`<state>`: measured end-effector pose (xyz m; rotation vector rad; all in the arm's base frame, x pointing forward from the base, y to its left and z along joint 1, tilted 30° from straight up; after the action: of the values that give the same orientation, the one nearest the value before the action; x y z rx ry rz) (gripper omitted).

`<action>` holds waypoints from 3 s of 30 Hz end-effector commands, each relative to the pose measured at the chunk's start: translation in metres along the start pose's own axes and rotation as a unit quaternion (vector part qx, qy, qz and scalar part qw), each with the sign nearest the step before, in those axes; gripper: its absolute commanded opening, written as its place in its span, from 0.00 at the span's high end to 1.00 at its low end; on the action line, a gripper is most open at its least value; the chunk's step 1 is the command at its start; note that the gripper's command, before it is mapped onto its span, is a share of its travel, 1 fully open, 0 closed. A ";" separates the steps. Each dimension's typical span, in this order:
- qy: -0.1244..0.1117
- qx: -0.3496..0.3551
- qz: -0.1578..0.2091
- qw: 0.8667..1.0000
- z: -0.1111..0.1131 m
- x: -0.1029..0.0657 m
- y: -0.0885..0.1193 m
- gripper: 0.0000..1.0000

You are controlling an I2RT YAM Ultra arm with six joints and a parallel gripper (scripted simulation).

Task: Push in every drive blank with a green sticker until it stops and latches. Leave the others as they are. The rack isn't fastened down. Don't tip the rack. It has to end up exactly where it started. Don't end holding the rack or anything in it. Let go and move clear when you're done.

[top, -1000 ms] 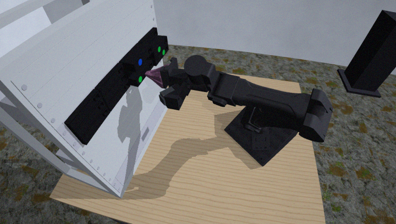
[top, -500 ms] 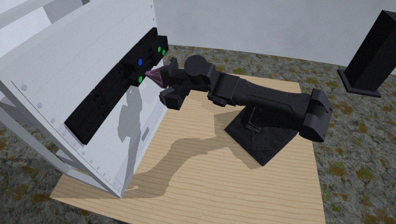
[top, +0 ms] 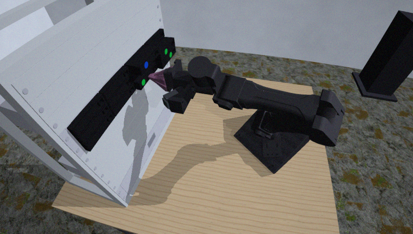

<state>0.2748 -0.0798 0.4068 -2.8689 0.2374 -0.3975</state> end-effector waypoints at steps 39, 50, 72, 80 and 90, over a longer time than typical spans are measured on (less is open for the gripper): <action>0.034 -0.004 0.010 0.999 -0.026 0.011 0.002 1.00; 0.034 -0.004 0.011 0.999 -0.028 0.012 0.003 1.00; 0.034 -0.003 0.011 0.999 -0.030 0.013 0.003 1.00; 0.034 -0.003 0.011 0.999 -0.032 0.016 0.003 1.00; 0.034 -0.003 0.011 0.999 -0.033 0.016 0.003 1.00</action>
<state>0.2831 -0.0819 0.4100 -2.8683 0.2307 -0.3669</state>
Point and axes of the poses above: the point where the finger pads meet when closed, its own x axis out along the fingers, its own z axis across the jaws, y = z × x, the point moved 2 cm from there along -x, back along the fingers, and after that the axes turned 10 degrees about -x, right-handed, at the moved point
